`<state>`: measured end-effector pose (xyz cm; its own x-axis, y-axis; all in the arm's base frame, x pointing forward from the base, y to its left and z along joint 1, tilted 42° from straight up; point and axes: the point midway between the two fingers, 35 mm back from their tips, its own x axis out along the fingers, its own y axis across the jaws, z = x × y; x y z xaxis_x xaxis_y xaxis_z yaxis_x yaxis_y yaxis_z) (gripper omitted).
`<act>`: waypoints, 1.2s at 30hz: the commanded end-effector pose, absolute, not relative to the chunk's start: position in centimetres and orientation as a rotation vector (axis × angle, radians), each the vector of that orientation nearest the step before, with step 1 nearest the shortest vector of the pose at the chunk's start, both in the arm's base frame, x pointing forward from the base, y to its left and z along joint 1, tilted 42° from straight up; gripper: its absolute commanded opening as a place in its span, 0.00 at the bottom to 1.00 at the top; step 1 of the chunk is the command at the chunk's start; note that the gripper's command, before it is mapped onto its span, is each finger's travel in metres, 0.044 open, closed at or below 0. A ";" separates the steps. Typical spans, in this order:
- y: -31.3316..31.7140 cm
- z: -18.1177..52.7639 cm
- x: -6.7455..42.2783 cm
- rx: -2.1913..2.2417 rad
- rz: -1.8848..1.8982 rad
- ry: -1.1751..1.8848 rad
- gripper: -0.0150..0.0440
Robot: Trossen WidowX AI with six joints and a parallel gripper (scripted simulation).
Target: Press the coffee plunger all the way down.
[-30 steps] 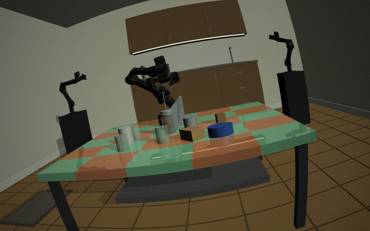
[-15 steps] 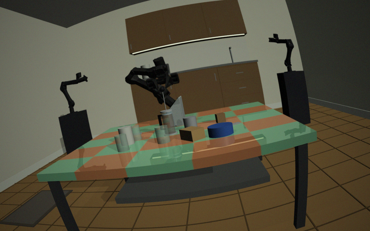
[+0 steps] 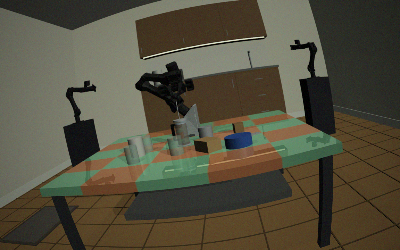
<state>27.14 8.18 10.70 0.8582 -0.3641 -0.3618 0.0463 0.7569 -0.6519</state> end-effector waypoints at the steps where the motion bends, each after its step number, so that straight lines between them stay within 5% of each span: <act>1: 7.9 10.0 27.2 -0.692 -0.234 0.508 0.44; 36: 4.8 5.1 28.4 -0.687 -0.231 0.518 0.44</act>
<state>29.34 6.72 7.86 0.8844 -0.3303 -0.3298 0.0653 0.7872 -0.6133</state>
